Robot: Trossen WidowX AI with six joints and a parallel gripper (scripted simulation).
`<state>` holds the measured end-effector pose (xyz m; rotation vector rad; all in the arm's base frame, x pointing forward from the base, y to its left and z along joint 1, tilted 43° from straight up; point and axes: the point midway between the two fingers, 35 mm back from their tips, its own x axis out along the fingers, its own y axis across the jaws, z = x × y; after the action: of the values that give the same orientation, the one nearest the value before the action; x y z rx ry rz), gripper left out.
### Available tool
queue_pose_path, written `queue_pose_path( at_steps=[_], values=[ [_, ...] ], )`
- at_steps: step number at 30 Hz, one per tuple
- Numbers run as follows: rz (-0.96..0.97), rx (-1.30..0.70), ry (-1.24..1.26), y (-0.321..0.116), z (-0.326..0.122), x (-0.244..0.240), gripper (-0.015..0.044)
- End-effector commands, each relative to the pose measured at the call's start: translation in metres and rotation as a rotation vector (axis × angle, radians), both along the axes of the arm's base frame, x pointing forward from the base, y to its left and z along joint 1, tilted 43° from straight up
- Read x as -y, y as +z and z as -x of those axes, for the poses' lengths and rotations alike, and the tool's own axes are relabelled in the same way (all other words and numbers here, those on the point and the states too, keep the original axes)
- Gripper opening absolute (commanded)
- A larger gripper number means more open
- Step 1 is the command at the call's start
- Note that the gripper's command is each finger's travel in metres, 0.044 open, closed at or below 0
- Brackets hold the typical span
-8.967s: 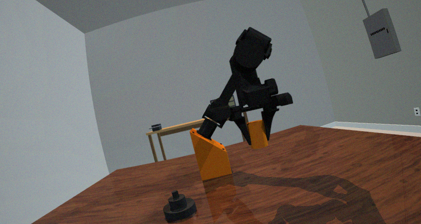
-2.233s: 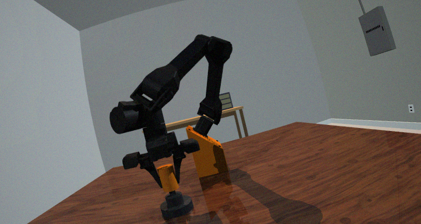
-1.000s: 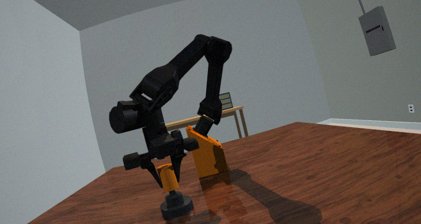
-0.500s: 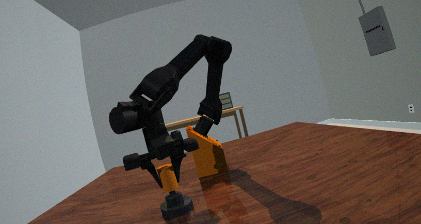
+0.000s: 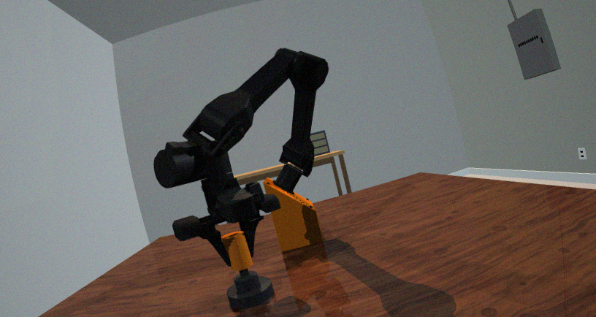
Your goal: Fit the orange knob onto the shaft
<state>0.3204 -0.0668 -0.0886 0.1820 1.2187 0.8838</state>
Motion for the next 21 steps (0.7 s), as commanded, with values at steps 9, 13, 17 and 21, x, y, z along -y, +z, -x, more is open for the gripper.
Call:
queue_pose_path(
  at_steps=[9,13,17,21],
  values=[
    [0.007,0.057,0.062,-0.0019,0.0021,-0.0012,0.0000],
    [0.007,0.057,0.062,-0.0027,0.0017,-0.0022,0.0000],
    [0.007,0.057,0.062,-0.0025,0.0010,-0.0020,0.0000],
    [0.007,0.057,0.062,-0.0028,0.0005,-0.0022,0.0000]
  ],
)
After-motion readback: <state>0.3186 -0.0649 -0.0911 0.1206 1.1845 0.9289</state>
